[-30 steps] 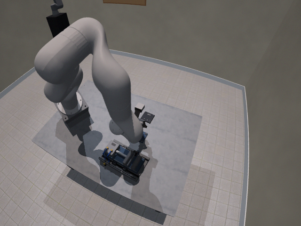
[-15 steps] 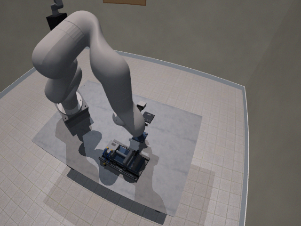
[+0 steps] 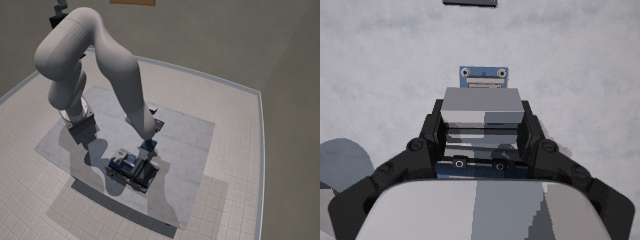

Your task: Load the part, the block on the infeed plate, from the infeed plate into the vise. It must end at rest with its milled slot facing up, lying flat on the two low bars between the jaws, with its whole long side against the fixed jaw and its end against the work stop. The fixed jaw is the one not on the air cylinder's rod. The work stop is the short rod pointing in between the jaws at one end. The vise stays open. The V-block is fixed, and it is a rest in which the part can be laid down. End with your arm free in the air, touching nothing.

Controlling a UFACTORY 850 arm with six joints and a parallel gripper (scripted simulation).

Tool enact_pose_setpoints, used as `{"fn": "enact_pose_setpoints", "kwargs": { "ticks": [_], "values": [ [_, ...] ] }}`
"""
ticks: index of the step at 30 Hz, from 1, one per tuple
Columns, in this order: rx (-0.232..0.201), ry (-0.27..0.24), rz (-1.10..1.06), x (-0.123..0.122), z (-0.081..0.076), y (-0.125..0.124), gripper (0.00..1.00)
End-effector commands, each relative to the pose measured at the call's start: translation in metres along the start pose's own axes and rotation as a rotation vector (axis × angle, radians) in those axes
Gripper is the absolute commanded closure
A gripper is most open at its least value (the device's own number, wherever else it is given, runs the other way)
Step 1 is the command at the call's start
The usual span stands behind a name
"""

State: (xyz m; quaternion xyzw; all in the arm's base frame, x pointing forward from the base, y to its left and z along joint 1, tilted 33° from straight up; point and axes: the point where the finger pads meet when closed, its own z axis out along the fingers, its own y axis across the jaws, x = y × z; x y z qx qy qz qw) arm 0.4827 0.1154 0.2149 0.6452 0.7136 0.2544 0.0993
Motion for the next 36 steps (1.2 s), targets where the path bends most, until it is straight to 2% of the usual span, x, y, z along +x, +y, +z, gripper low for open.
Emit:
{"fn": "enact_pose_setpoints", "kwargs": {
  "ticks": [1,17,36],
  "values": [
    [-0.022,-0.039,-0.002,0.0002,0.0001,0.0017,1.00],
    [-0.020,-0.109,-0.001,0.0012,0.0001,0.0011,1.00],
    [-0.019,-0.161,0.000,0.0020,0.0002,0.0009,1.00]
  ]
}}
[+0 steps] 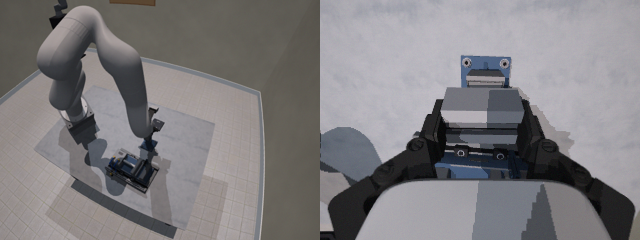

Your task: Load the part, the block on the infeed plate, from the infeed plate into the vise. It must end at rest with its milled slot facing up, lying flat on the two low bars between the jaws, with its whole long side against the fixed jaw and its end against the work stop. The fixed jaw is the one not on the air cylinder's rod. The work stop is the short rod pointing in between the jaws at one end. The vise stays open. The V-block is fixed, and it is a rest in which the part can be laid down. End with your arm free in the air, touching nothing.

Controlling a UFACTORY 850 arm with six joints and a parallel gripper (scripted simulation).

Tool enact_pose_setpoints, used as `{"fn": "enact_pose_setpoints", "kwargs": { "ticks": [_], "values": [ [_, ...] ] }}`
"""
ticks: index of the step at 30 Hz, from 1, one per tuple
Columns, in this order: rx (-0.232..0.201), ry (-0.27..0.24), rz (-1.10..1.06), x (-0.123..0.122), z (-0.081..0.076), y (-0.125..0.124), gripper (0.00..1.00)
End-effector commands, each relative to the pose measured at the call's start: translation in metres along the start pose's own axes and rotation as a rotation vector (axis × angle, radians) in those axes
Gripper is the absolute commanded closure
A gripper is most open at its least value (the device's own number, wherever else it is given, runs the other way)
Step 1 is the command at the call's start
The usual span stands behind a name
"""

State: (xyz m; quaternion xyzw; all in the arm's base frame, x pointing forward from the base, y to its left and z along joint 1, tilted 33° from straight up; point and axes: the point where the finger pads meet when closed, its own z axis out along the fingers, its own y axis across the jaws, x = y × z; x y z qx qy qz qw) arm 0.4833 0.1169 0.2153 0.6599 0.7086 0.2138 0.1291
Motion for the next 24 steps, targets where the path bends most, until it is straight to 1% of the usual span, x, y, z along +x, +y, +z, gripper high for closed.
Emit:
{"fn": "enact_pose_setpoints", "kwargs": {
  "ticks": [1,15,17,24],
  "values": [
    [-0.041,-0.062,-0.002,0.0007,-0.0001,0.0005,1.00],
    [-0.042,-0.127,0.000,0.0015,0.0001,0.0009,1.00],
    [-0.042,-0.127,0.000,0.0015,0.0001,0.0009,1.00],
    [-0.041,-0.171,0.001,0.0018,0.0001,0.0006,1.00]
  ]
}}
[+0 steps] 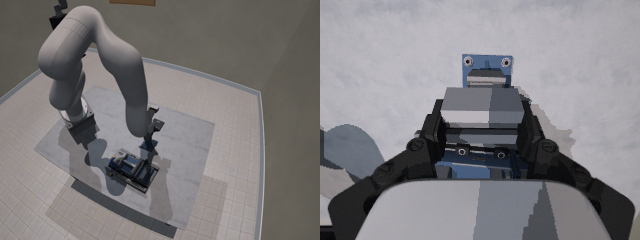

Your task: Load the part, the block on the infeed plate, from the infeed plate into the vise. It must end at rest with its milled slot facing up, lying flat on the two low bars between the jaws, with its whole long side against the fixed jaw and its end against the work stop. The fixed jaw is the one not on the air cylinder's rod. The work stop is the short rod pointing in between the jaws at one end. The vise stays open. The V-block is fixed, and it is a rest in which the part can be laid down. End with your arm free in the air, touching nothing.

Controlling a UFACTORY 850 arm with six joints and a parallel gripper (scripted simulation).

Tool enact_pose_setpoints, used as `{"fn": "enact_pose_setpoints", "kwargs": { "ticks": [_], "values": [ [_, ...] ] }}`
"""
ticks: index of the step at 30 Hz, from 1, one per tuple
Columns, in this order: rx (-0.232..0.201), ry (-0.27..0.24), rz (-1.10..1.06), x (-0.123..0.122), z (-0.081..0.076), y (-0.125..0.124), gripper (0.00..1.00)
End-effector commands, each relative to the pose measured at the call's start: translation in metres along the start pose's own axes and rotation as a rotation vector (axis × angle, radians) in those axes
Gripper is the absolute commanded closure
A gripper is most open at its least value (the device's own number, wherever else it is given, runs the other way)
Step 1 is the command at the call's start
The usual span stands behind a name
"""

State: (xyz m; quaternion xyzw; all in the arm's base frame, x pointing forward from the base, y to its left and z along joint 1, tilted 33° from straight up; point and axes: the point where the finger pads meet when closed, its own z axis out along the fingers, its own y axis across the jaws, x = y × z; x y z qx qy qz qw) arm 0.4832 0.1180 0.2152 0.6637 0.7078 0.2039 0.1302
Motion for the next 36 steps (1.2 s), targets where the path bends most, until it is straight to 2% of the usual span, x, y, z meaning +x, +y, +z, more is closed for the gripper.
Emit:
{"fn": "enact_pose_setpoints", "kwargs": {
  "ticks": [1,36],
  "values": [
    [-0.055,-0.162,-0.001,0.0009,-0.0001,0.0006,1.00],
    [-0.053,-0.186,-0.001,0.0010,-0.0001,0.0003,1.00]
  ]
}}
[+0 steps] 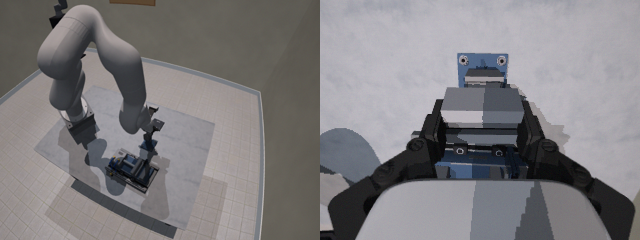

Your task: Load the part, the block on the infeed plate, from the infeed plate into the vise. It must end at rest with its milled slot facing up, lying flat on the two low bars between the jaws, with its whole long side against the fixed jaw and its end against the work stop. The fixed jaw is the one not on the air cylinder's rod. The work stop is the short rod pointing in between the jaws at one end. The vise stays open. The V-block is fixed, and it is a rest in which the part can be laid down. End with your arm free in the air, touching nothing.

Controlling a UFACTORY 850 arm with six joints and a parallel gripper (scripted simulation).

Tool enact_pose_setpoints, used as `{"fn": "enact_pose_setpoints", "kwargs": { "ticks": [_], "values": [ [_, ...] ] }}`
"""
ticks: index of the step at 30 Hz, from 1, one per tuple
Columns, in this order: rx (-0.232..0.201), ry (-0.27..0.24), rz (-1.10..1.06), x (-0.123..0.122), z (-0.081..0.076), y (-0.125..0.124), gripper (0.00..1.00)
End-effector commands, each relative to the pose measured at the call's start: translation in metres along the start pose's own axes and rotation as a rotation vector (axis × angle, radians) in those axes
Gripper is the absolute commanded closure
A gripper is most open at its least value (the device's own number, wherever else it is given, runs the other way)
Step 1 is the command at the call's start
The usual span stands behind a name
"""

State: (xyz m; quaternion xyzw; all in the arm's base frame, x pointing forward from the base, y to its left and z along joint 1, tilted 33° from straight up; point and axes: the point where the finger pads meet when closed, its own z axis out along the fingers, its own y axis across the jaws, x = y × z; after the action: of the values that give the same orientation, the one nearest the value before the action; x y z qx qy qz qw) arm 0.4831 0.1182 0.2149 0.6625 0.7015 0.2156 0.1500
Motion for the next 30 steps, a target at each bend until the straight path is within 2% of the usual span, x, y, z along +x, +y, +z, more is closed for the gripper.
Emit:
{"fn": "enact_pose_setpoints", "kwargs": {
  "ticks": [1,12,30],
  "values": [
    [-0.008,-0.174,-0.006,0.0009,-0.0004,0.0005,1.00],
    [-0.009,-0.196,-0.006,0.0011,-0.0002,0.0007,1.00],
    [-0.008,-0.280,-0.006,0.0020,-0.0001,0.0005,1.00]
  ]
}}
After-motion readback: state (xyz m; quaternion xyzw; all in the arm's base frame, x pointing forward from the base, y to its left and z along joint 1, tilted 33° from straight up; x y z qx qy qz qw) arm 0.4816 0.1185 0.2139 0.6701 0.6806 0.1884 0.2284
